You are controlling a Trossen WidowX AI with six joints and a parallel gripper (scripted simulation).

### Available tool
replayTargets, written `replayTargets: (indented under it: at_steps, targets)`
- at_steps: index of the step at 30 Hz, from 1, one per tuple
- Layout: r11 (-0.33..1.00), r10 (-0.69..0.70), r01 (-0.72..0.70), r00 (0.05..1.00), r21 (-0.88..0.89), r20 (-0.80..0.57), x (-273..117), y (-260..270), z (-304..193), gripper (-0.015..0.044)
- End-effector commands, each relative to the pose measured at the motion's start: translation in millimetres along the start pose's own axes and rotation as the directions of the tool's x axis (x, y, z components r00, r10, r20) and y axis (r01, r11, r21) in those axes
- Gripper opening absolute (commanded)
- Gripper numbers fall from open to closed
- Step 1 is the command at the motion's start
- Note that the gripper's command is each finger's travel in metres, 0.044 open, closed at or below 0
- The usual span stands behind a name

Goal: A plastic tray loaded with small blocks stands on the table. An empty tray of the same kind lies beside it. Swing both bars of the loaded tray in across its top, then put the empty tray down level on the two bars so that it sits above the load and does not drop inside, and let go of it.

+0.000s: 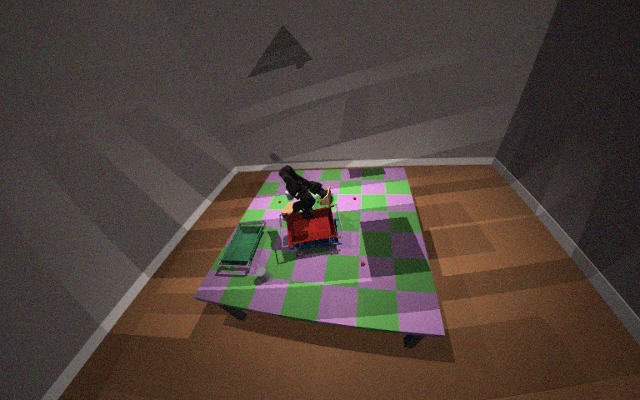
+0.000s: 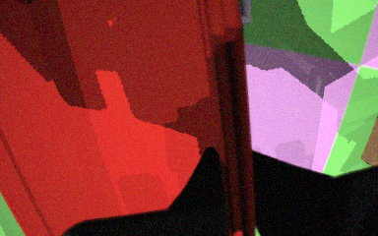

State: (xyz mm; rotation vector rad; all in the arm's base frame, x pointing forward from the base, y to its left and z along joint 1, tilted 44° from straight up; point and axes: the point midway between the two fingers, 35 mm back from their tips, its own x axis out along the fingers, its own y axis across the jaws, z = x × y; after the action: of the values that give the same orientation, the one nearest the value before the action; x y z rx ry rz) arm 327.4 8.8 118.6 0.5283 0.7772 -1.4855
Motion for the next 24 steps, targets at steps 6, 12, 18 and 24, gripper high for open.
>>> replayTargets:
  at_steps: [6,12,18,24]
  targets:
    - [0.998,-0.014,0.014,1.0,0.06,0.006,18.0,0.7,-0.1,0.0]
    - [0.997,-0.023,0.022,1.0,0.077,0.005,21.0,-3.1,-1.5,0.0]
    - [0.996,-0.026,0.026,1.0,0.083,0.005,22.5,-6.1,-2.8,0.0]
    - [0.996,-0.027,0.026,1.0,0.083,0.005,27.4,-9.5,-4.7,0.0]
